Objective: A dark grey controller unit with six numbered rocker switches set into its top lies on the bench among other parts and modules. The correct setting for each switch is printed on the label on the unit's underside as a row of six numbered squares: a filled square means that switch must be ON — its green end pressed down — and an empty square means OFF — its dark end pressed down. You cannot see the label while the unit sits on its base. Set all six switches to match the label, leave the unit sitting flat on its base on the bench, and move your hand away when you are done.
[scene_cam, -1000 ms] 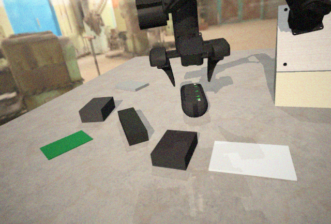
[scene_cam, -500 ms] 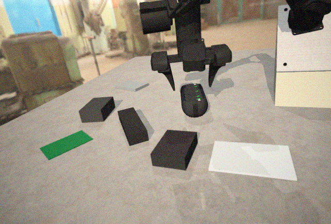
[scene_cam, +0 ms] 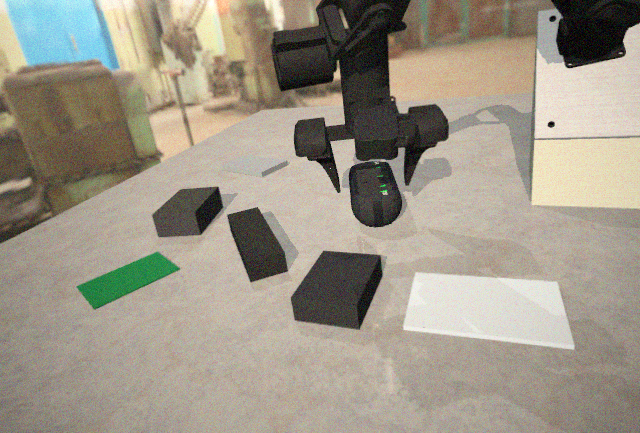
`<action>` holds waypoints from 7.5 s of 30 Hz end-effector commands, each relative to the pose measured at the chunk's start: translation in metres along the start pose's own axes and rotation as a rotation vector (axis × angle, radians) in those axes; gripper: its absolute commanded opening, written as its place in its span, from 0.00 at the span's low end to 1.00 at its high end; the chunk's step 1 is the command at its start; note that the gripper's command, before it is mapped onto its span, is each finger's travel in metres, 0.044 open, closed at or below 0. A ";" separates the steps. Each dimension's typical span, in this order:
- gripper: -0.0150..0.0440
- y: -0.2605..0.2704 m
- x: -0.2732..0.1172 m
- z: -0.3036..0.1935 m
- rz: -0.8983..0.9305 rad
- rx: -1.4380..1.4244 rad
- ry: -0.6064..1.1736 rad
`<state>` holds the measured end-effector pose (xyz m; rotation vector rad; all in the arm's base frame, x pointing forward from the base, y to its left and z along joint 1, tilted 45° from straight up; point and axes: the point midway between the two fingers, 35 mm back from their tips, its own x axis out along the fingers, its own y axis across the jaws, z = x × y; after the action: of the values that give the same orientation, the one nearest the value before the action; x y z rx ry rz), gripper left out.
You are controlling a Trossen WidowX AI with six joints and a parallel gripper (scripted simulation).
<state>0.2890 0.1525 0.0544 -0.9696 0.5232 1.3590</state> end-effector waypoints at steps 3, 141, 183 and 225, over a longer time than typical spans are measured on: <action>1.00 0.003 0.012 0.000 0.010 0.012 0.007; 0.82 0.003 -0.036 -0.066 0.011 0.011 -0.190; 0.82 0.006 -0.047 -0.091 0.012 0.012 -0.253; 0.82 0.006 -0.053 -0.127 0.011 0.011 -0.335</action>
<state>0.2972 0.0232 0.0304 -0.7076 0.2893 1.4920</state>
